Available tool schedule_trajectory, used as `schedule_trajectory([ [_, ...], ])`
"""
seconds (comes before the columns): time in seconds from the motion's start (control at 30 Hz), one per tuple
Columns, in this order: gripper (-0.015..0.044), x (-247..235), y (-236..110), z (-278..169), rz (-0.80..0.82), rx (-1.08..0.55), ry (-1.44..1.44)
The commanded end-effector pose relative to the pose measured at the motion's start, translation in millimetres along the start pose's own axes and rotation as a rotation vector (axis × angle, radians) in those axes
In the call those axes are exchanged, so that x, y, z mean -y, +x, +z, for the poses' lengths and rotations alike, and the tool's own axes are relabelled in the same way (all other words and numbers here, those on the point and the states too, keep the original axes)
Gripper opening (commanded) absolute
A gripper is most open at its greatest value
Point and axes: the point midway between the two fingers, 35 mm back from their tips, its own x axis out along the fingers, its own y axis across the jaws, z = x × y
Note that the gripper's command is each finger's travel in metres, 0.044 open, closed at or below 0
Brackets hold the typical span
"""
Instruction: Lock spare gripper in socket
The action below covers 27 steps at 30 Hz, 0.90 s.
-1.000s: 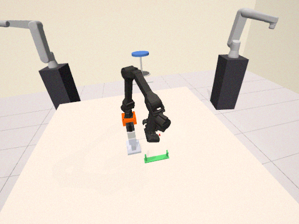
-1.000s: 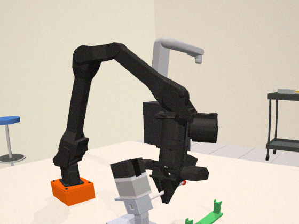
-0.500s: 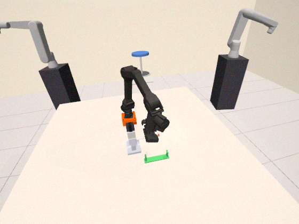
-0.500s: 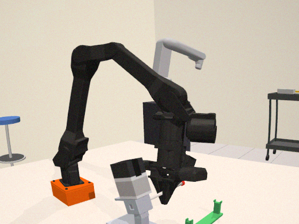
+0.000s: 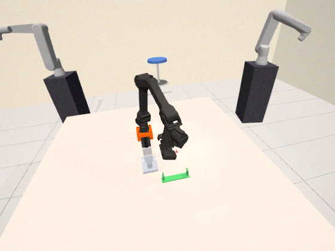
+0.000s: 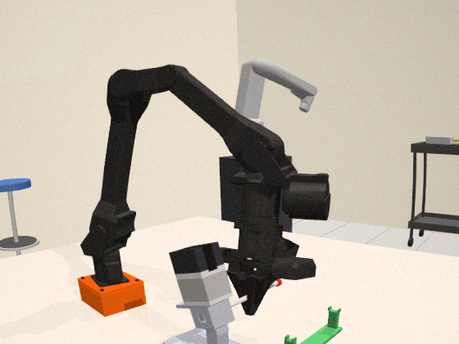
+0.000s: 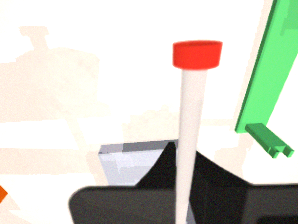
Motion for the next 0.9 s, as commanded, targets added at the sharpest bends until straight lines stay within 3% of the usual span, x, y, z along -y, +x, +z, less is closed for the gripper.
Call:
schedule_trajectory([
  [0.0, 0.0, -1.7, 2.2, -3.7, 0.001, -0.008, -0.003],
  [0.87, 0.0, -1.4, 4.7, -12.9, -0.011, -0.007, 0.0],
])
